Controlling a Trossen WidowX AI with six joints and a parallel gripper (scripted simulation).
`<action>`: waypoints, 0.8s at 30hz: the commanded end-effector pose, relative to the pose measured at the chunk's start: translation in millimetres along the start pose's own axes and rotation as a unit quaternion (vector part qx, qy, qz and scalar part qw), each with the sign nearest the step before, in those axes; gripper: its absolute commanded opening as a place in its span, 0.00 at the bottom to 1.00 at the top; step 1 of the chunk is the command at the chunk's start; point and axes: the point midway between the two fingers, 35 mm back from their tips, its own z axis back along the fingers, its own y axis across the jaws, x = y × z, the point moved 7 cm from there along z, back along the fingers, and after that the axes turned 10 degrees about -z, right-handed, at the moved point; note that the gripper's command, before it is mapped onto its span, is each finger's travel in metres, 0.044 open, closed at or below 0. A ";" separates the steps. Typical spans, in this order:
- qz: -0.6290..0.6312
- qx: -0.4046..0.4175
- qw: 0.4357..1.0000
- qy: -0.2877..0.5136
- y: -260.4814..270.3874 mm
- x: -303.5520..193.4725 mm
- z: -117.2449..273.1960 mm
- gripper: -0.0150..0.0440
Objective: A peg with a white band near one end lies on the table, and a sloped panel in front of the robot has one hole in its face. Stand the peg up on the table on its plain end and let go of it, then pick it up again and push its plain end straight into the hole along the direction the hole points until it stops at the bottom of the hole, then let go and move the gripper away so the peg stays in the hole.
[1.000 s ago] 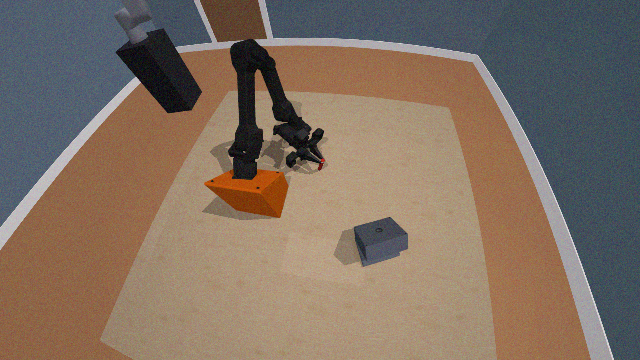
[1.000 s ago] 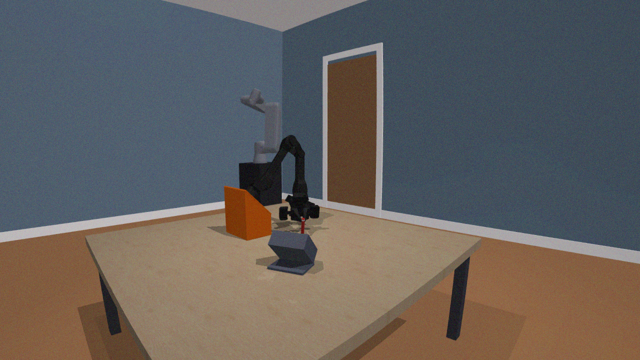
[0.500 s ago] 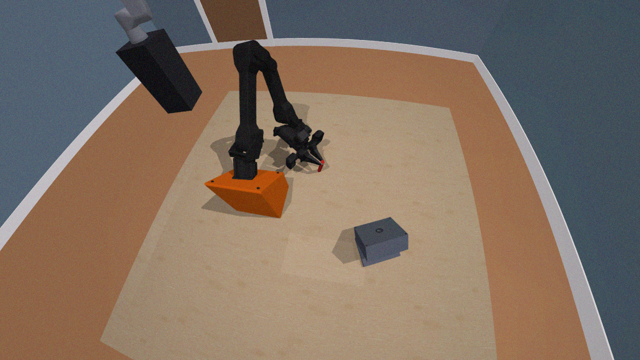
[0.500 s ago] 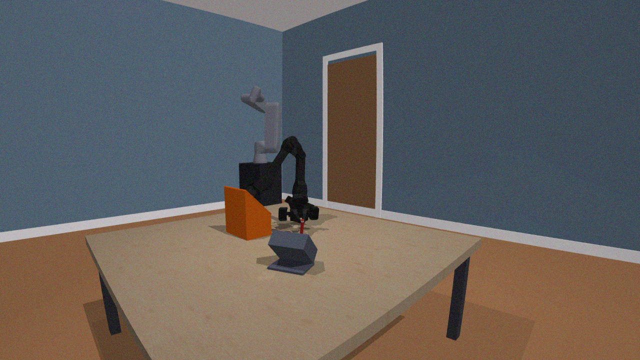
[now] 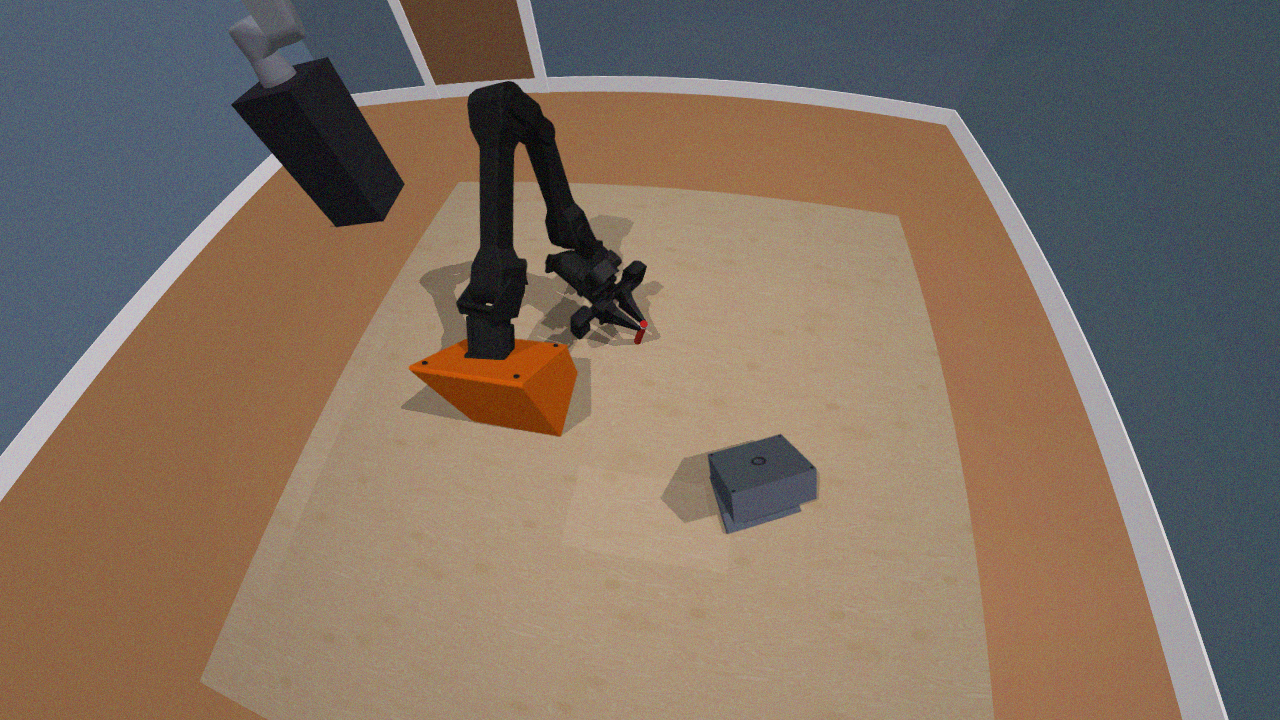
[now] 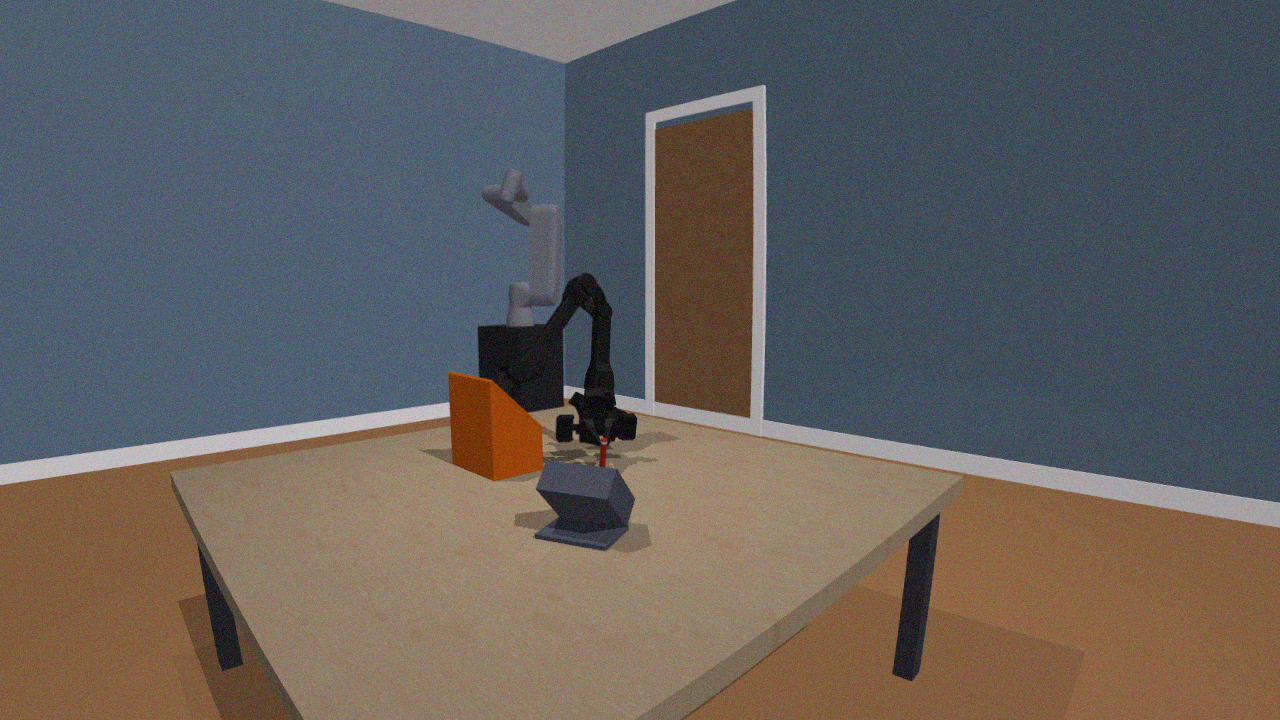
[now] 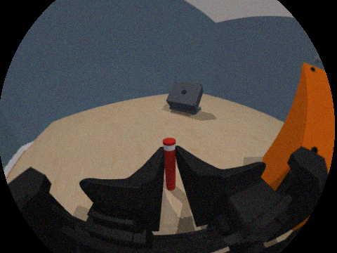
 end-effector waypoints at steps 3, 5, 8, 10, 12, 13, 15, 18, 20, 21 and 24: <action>0.000 0.000 1.000 -0.001 -0.8 -2.4 1.3 0.34; 0.000 0.001 1.000 -0.002 -1.1 -2.7 1.5 0.34; 0.000 0.002 1.000 -0.004 -1.6 -3.2 1.9 0.34; 0.000 0.002 1.000 -0.006 -1.9 -3.5 2.1 0.34; 0.000 0.003 1.000 -0.007 -2.2 -3.8 2.4 0.34; 0.000 0.003 1.000 -0.008 -2.3 -4.0 2.5 0.34; 0.000 0.004 1.000 -0.009 -2.6 -4.3 2.7 0.34; 0.000 0.005 1.000 -0.011 -3.1 -4.8 3.1 0.34; 0.000 0.006 1.000 -0.013 -3.4 -5.1 3.3 0.34; 0.000 0.006 1.000 -0.013 -3.5 -5.2 3.4 0.34; 0.000 0.007 1.000 -0.015 -4.0 -5.7 3.7 0.34</action>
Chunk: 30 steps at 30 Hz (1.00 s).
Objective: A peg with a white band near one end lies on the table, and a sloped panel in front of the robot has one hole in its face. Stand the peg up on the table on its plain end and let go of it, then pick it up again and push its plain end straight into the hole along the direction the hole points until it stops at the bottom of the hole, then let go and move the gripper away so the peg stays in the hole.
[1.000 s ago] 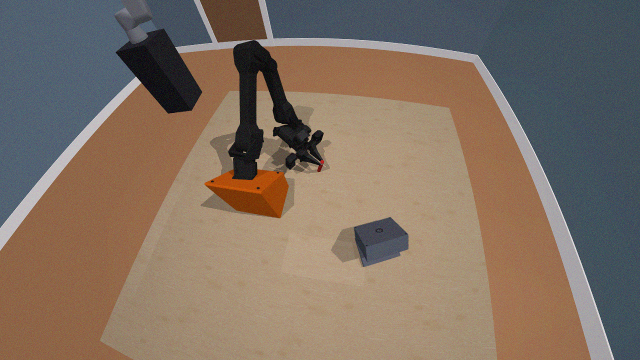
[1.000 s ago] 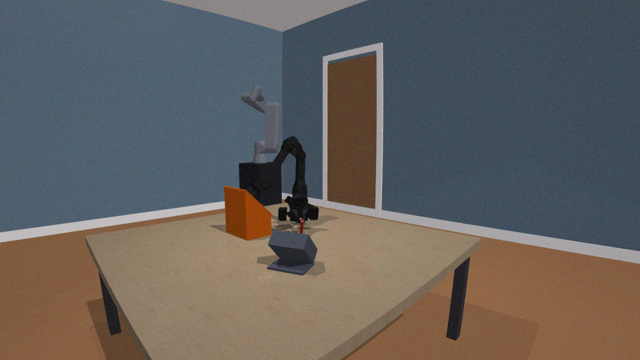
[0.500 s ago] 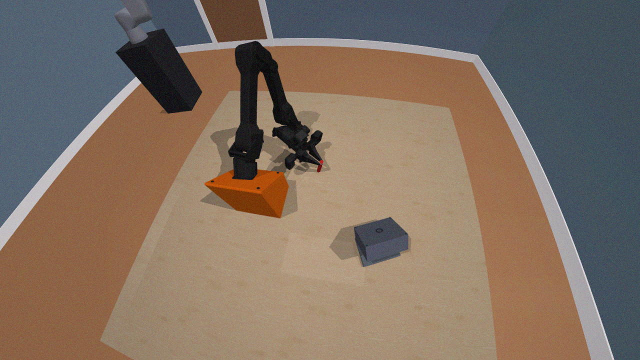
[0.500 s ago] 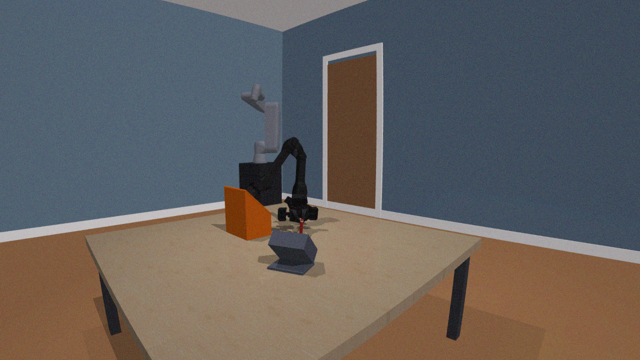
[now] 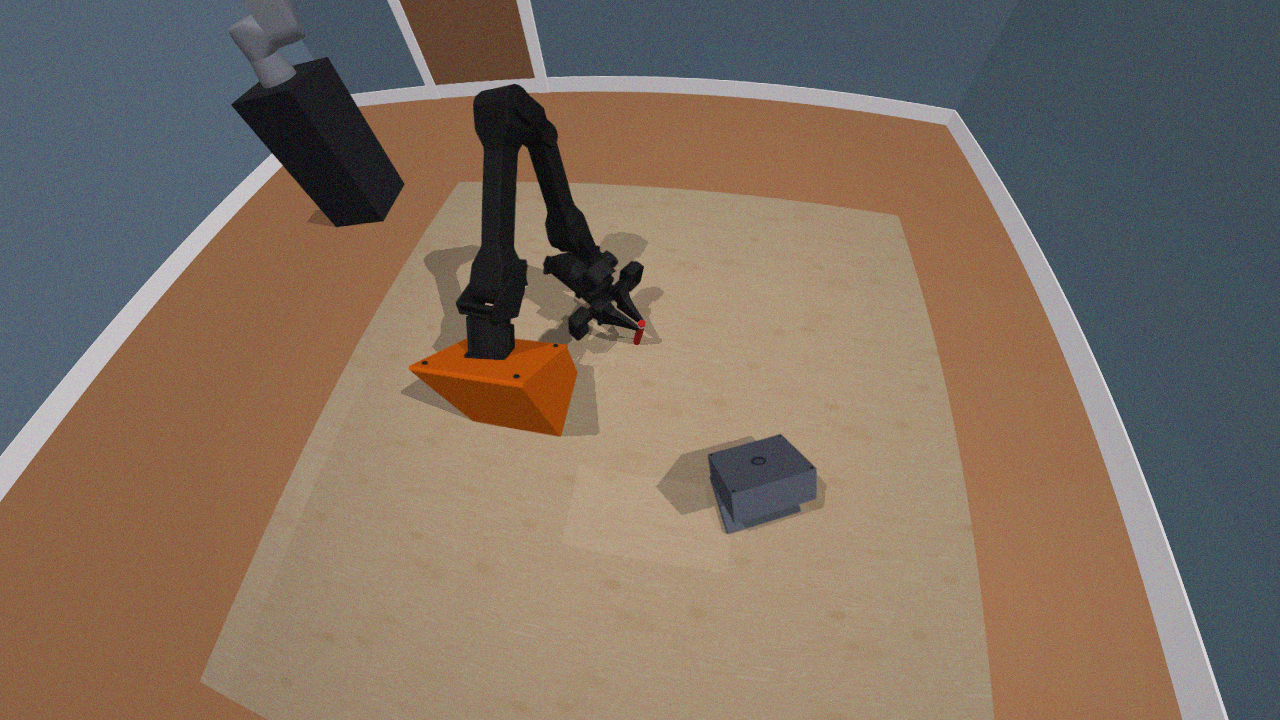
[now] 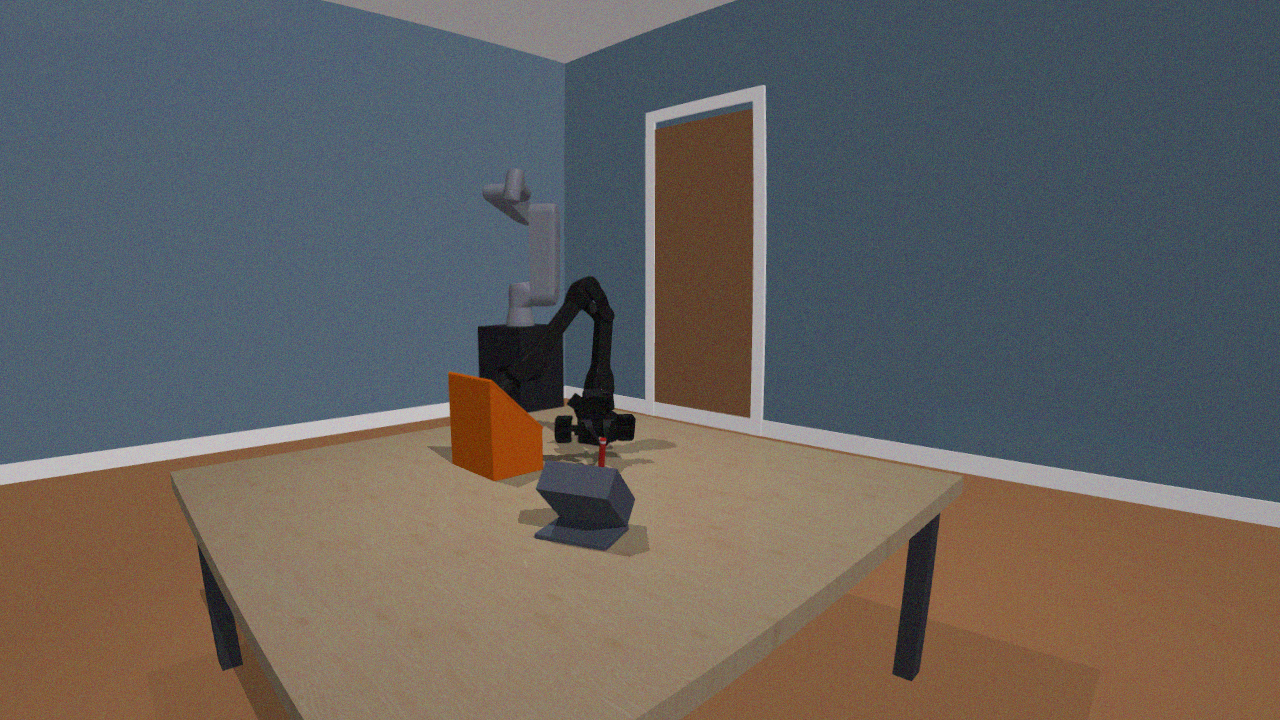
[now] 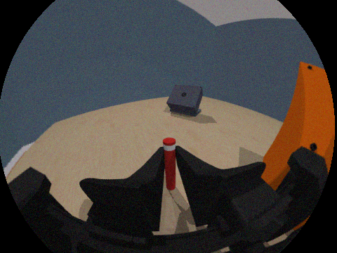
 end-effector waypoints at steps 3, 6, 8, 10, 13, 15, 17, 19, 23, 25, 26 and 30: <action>0.000 0.000 1.000 -0.001 -0.8 -2.4 1.3 0.34; 0.000 0.001 1.000 -0.003 -1.2 -2.8 1.6 0.34; 0.000 0.002 1.000 -0.004 -1.6 -3.1 1.9 0.34; 0.000 0.003 1.000 -0.006 -1.9 -3.4 2.1 0.34; 0.000 0.004 1.000 -0.008 -2.3 -3.9 2.4 0.34; 0.000 0.005 1.000 -0.009 -2.7 -4.2 2.6 0.34; 0.000 0.005 1.000 -0.010 -3.0 -4.5 2.8 0.34; 0.001 0.006 1.000 -0.012 -3.3 -4.8 3.0 0.34; 0.001 0.008 1.000 -0.014 -4.0 -5.4 3.5 0.34; 0.001 0.009 1.000 -0.016 -4.3 -5.7 3.7 0.34; 0.001 0.009 1.000 -0.016 -4.5 -5.8 3.8 0.34; 0.001 0.010 1.000 -0.019 -5.1 -6.4 4.2 0.34</action>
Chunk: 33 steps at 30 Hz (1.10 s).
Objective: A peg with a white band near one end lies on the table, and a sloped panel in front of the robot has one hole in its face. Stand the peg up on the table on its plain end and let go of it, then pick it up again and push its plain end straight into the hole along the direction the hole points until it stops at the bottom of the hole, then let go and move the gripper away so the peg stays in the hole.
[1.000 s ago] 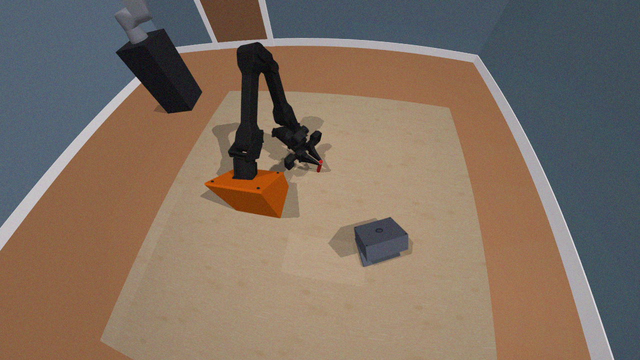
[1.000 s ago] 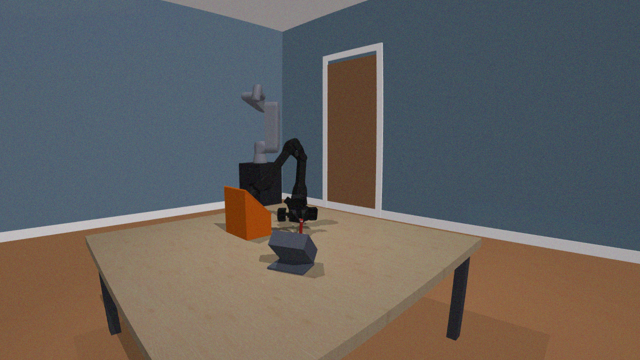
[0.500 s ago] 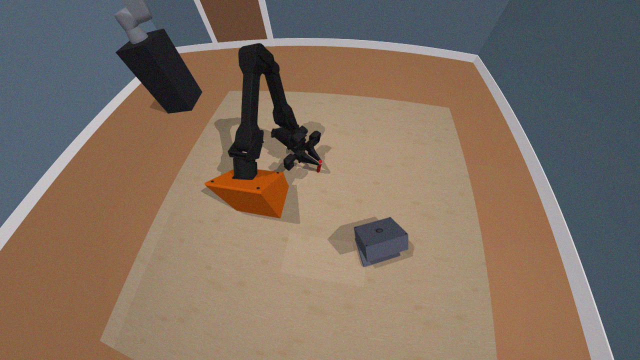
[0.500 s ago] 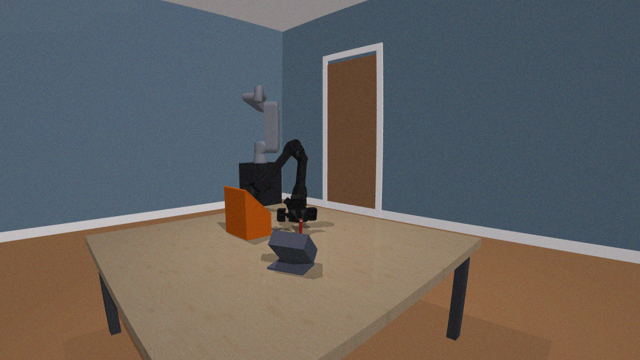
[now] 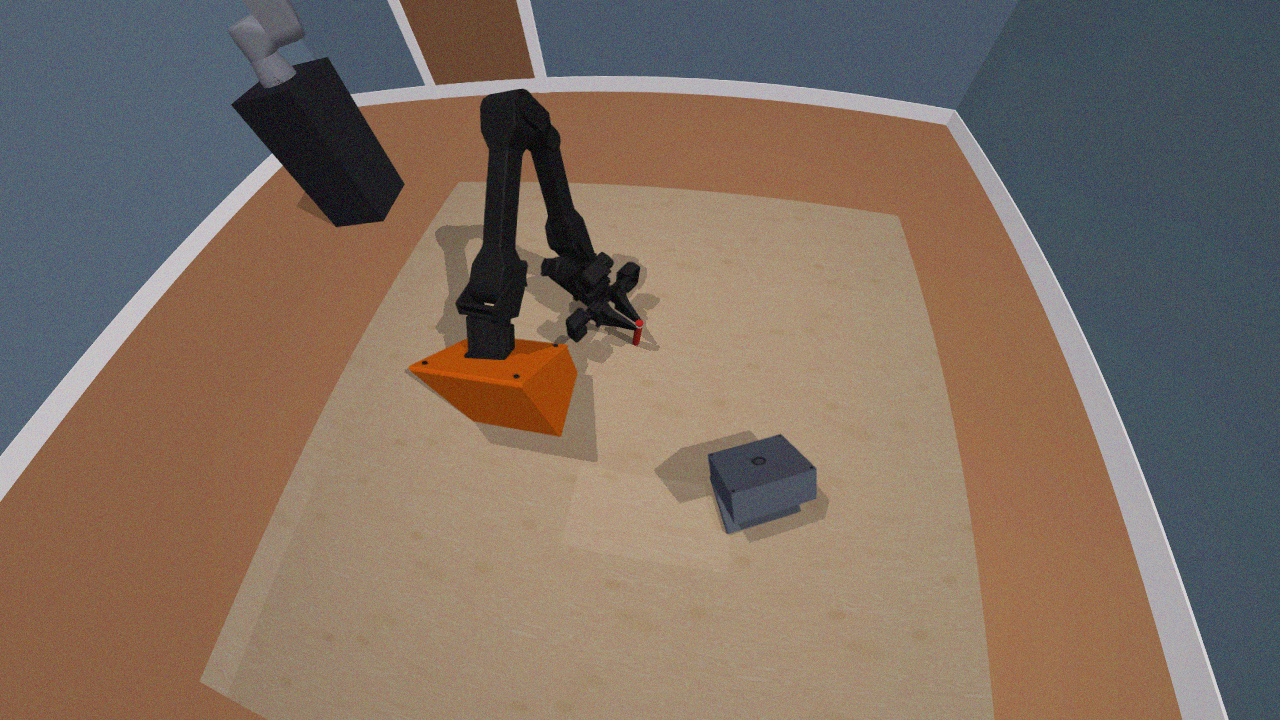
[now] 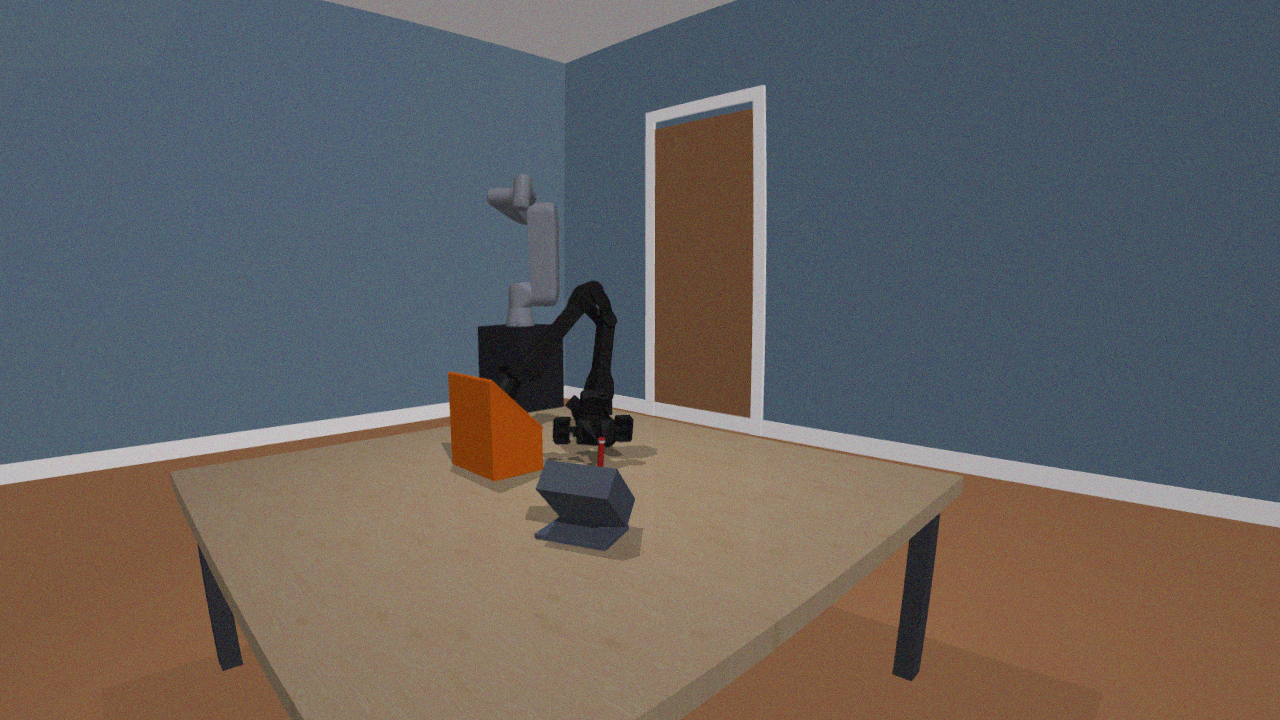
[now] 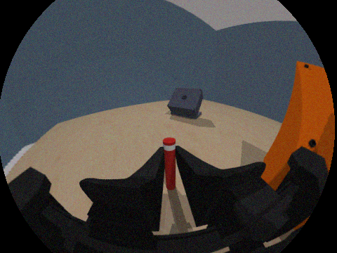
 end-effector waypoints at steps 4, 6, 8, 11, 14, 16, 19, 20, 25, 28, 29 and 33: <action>0.000 0.001 1.000 -0.002 -0.5 -0.4 0.3 0.35; 0.000 0.002 1.000 -0.003 -0.6 -0.5 0.4 0.44; 0.000 0.002 1.000 -0.003 -0.6 -0.5 0.4 0.47; 0.000 0.002 1.000 -0.003 -0.6 -0.5 0.4 0.47; 0.000 0.002 1.000 -0.003 -0.6 -0.5 0.4 0.47; 0.000 0.002 1.000 -0.003 -0.6 -0.5 0.4 0.47; 0.000 0.002 1.000 -0.003 -0.6 -0.5 0.4 0.47; 0.000 0.002 1.000 -0.003 -0.6 -0.5 0.4 0.47; 0.000 0.002 1.000 -0.003 -0.6 -0.5 0.4 0.47; 0.000 0.002 1.000 -0.003 -0.6 -0.5 0.4 0.47; 0.000 0.002 1.000 -0.003 -0.6 -0.5 0.4 0.47; 0.000 0.002 1.000 -0.003 -0.6 -0.5 0.4 0.47</action>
